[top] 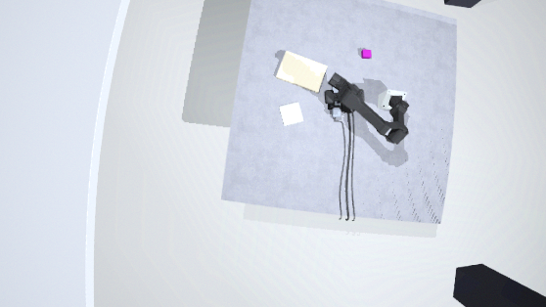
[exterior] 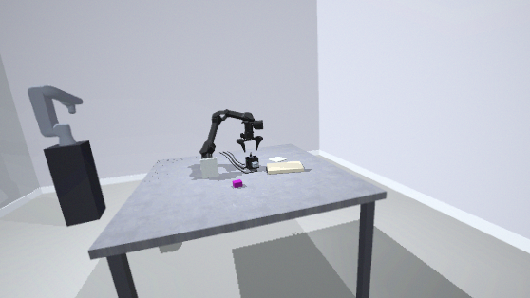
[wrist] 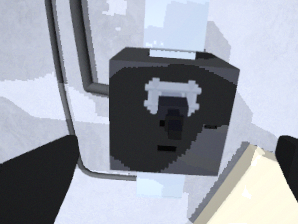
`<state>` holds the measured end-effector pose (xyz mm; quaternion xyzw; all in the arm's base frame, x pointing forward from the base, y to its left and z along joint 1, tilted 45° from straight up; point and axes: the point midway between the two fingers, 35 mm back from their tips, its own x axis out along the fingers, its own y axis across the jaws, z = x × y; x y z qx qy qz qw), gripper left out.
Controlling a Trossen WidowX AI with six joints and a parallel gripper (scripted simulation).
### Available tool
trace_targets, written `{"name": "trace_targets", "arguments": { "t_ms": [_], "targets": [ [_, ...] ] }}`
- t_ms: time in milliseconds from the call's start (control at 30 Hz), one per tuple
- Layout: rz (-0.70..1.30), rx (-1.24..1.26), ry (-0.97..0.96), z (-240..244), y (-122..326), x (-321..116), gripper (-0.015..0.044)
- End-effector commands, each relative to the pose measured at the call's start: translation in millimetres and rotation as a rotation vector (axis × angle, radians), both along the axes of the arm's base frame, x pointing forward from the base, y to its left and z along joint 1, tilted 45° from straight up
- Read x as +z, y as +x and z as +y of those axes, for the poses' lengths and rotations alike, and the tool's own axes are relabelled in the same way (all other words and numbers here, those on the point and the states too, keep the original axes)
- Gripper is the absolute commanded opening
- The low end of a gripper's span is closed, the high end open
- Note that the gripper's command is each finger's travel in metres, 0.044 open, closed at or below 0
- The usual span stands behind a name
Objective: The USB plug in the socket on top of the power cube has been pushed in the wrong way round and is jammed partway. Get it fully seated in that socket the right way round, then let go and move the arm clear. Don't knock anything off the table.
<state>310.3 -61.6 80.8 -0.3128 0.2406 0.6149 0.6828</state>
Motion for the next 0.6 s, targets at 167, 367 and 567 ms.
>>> {"name": "trace_targets", "arguments": {
  "t_ms": [167,367,567],
  "targets": [
    [0.006,0.000,0.007,8.8,0.3,-7.0,0.0440],
    [0.006,0.000,0.007,10.5,0.6,-8.7,0.0440],
    [0.001,0.002,0.001,8.4,1.1,-7.9,0.0335]
  ]
}}
